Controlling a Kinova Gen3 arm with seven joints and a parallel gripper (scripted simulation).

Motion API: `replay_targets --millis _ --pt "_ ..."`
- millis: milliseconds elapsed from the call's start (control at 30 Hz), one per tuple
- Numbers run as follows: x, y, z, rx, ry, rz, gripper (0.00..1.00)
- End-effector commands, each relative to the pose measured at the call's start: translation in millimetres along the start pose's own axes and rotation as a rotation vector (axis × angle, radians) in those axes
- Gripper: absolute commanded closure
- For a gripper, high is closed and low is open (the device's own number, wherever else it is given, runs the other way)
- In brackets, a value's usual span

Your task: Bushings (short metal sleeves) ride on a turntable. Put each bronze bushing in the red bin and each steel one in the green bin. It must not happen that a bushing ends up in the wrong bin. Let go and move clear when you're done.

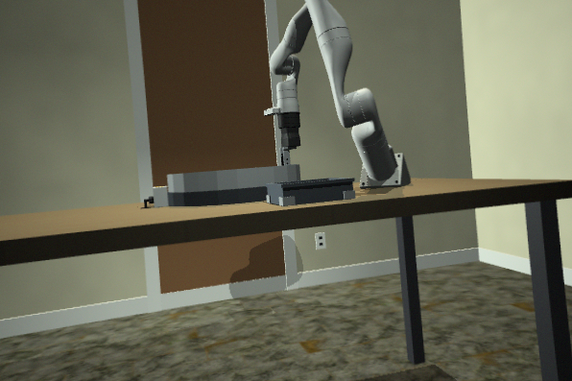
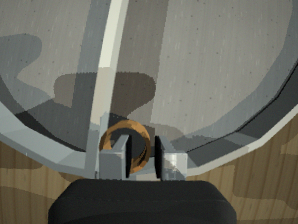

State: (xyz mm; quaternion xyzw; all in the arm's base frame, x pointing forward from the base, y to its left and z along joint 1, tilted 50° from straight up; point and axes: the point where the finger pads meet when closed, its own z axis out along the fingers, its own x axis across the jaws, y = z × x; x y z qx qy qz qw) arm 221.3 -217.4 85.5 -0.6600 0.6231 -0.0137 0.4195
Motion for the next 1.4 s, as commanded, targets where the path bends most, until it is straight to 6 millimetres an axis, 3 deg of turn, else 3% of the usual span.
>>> replay_targets --millis 0,1067,1100,1367 --pt "0 0 1 0.0 -0.002 -0.001 0.55" --pt "-1 0 21 0.0 -0.002 -0.001 0.55" --pt "0 0 21 0.0 -0.002 -0.001 1.0" --pt "0 0 21 0.0 -0.002 -0.001 1.0"
